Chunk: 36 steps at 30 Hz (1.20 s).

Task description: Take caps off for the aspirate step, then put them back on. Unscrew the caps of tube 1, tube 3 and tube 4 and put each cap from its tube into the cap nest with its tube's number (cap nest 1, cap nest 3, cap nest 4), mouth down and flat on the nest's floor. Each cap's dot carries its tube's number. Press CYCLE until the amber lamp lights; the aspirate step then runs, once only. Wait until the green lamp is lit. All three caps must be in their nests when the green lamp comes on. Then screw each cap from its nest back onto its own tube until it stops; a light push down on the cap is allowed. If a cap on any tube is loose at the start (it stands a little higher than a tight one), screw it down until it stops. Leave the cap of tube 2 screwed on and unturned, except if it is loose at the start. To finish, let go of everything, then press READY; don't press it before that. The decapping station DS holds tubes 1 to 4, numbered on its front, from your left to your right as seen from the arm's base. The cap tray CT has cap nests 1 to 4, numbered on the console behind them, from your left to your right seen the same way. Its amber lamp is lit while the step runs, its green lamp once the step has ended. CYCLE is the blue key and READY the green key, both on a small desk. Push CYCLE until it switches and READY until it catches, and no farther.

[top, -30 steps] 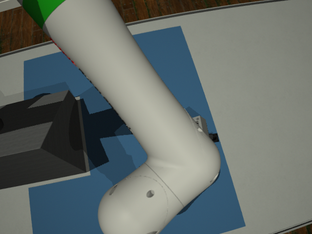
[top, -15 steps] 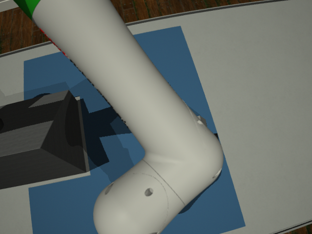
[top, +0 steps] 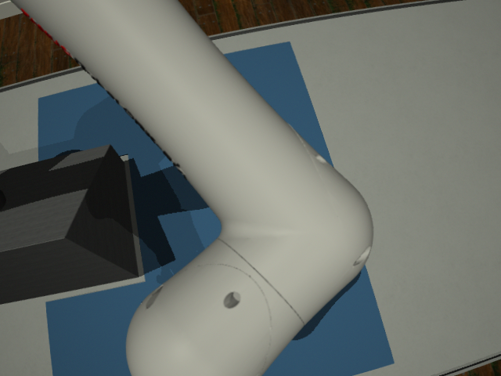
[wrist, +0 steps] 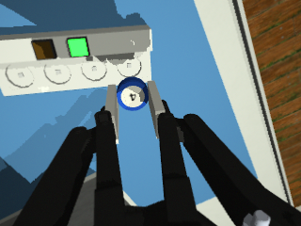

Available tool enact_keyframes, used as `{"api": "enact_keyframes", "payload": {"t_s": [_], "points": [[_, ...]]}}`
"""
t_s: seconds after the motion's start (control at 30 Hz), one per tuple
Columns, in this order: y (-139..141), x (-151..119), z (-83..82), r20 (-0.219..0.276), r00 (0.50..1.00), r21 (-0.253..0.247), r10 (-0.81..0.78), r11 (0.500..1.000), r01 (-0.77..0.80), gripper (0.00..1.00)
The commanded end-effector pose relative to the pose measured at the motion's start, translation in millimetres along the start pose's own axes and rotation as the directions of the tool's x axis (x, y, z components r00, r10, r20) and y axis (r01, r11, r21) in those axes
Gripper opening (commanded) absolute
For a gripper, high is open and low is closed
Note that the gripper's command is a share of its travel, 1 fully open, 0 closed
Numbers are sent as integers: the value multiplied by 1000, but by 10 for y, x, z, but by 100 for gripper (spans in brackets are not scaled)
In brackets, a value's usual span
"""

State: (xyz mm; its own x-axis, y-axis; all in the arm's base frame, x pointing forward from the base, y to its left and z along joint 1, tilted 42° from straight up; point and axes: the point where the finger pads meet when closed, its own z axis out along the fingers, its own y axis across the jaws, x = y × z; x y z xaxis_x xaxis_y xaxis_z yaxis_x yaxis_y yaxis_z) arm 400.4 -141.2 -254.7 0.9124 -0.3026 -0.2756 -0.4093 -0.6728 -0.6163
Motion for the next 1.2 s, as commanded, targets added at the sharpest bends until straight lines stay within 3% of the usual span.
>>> {"api": "enact_keyframes", "payload": {"t_s": [0.0,0.2,0.27,0.37,0.5,0.6,0.67,1.17], "points": [[-1,2,-123,0,1000,0,0,1000,0,0],[-1,2,-418,0,1000,0,0,1000,0,0],[-1,2,-418,0,1000,0,0,1000,0,0],[-247,-37,-418,0,969,0,247,969,-247,0],[-247,-37,-418,0,969,0,247,969,-247,0],[-494,-76,-418,0,887,1,462,887,-462,0],[-577,-89,-418,0,850,1,526,850,-526,0],[-1400,-220,-419,0,848,0,530,848,-530,0]]}}
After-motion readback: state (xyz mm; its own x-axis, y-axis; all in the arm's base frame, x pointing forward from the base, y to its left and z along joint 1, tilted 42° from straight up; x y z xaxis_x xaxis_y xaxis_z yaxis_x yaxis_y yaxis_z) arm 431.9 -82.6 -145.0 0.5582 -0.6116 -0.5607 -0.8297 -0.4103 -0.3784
